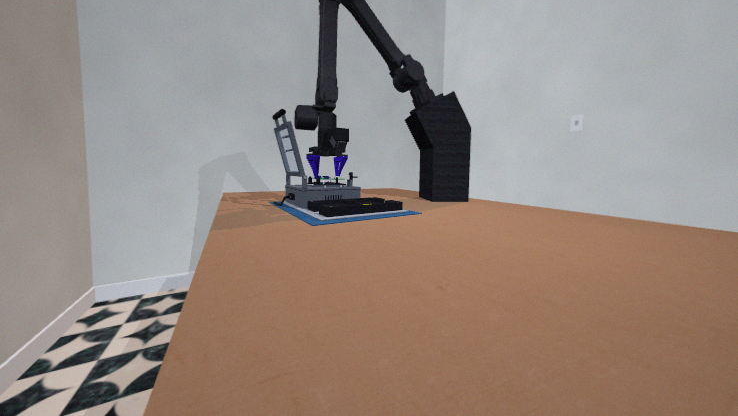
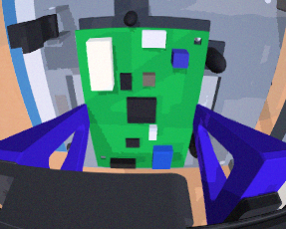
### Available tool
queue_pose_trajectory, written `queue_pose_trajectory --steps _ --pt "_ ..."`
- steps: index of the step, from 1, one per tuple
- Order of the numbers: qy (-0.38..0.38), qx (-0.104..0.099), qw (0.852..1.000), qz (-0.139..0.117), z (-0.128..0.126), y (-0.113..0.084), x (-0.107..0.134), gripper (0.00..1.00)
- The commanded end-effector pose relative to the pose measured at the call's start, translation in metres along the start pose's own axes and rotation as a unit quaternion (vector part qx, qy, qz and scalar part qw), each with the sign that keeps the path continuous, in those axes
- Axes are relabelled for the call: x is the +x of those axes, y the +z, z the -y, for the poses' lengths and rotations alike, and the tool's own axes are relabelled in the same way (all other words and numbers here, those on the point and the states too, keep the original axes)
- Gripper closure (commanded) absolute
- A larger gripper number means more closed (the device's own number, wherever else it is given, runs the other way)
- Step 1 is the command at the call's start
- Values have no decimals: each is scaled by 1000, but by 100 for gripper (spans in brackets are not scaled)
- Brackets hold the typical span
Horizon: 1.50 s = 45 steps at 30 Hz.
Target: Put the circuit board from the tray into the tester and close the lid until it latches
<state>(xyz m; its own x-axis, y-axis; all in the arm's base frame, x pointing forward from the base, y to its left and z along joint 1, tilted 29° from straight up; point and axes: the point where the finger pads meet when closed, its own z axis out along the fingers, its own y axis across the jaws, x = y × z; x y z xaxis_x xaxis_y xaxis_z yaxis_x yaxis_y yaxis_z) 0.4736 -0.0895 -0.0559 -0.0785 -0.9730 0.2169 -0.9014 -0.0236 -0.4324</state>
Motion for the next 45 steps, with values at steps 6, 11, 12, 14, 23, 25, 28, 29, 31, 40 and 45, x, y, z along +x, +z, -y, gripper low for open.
queue_pose_trajectory --steps 6,11,12,14,23,25,28,29,31,40,45 --pt "4 2 1000 -2 -2 3 7 28" --pt "4 2 1000 -1 -2 4 7 28" --pt "4 3 1000 -2 0 3 7 28" --pt "5 7 1000 -2 2 2 8 28" --pt "5 9 1000 -2 5 3 8 28" --pt "5 9 1000 -2 5 3 8 28" --pt "5 9 1000 -2 5 3 8 28" --pt "5 9 1000 -2 5 3 8 28" --pt "5 8 1000 -2 5 3 8 28" --pt "5 8 1000 -2 5 4 8 28" --pt "5 8 1000 -2 5 4 8 28"
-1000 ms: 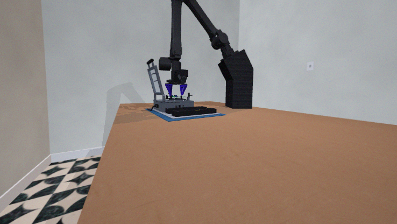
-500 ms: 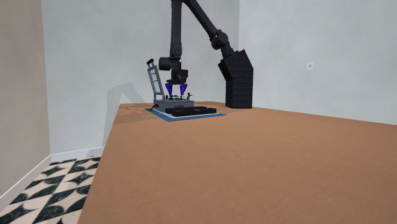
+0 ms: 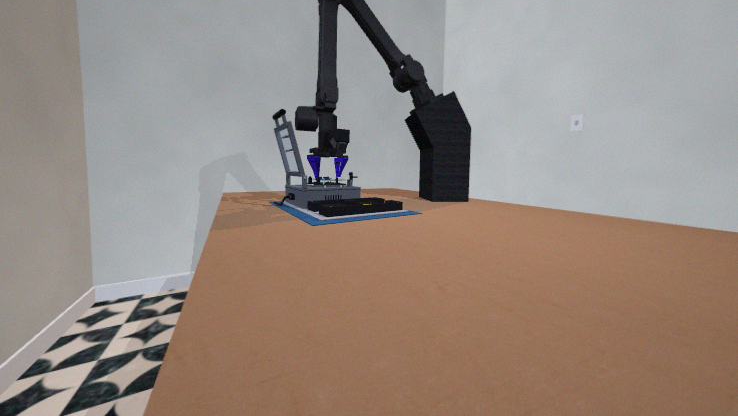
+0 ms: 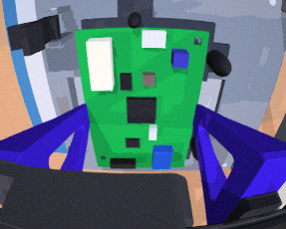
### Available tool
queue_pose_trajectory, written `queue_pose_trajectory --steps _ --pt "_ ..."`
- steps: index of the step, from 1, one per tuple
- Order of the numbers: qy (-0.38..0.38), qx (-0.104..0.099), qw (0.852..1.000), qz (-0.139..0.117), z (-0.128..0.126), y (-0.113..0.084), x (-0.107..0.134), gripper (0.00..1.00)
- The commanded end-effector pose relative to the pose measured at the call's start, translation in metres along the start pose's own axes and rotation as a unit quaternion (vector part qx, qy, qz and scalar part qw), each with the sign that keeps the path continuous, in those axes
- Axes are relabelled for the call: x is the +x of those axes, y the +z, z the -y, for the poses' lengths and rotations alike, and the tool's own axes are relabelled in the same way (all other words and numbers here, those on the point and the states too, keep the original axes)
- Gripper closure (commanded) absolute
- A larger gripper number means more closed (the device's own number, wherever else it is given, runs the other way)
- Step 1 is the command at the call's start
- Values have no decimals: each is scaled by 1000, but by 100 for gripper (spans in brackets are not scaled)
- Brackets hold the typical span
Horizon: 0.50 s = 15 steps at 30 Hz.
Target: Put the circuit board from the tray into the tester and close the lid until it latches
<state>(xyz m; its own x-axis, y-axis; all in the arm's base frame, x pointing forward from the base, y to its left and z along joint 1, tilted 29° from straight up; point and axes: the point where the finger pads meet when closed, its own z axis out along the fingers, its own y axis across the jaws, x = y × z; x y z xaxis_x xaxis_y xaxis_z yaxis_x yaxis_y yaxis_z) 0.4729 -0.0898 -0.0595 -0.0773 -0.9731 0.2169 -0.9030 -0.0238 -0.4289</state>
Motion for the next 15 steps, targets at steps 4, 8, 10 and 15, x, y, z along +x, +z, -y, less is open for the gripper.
queue_pose_trajectory --steps 4,8,10,15 --pt "5 10 1000 -3 7 2 8 28" --pt "5 9 1000 -2 7 3 8 28" --pt "5 8 1000 -2 6 3 8 28" --pt "5 8 1000 -2 6 4 8 28"
